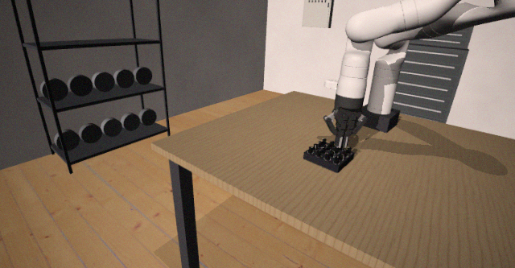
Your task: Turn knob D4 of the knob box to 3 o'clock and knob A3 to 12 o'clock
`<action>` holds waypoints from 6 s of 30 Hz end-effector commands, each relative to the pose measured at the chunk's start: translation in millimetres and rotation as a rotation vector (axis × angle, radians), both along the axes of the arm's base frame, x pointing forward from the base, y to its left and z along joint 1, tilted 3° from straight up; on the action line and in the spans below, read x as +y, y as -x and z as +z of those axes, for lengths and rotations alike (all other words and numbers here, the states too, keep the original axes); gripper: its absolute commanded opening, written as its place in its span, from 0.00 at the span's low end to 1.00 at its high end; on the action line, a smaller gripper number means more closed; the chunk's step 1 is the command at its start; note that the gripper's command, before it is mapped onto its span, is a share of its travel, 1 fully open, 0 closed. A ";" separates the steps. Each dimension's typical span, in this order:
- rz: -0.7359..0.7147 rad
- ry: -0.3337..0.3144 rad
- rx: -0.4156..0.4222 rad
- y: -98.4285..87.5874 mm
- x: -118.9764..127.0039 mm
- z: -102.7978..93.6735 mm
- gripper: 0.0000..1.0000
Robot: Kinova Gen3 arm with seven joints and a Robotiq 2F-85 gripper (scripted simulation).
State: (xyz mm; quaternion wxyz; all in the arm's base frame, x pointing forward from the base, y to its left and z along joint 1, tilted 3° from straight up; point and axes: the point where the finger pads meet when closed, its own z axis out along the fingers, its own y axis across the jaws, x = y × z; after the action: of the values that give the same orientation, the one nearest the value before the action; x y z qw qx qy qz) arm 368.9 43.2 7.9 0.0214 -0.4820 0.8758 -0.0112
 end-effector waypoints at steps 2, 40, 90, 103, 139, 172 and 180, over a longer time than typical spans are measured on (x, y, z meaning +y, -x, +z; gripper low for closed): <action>0.077 0.006 0.002 1.2 -1.6 -1.1 0.08; 0.363 0.019 0.002 1.0 -1.5 -1.1 0.08; 0.365 0.020 0.000 0.2 -0.5 18.1 0.19; 0.363 0.020 0.001 1.8 -1.2 37.0 0.19; 0.175 0.009 -0.006 -12.3 2.4 40.6 0.19; -0.645 -0.038 0.001 -59.4 24.4 56.1 0.19; -0.793 -0.039 0.002 -66.8 27.8 58.9 0.19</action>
State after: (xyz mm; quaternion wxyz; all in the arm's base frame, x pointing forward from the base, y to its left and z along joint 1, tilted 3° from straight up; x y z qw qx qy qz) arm 434.9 71.6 65.5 0.0285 -0.1212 0.9922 -0.0004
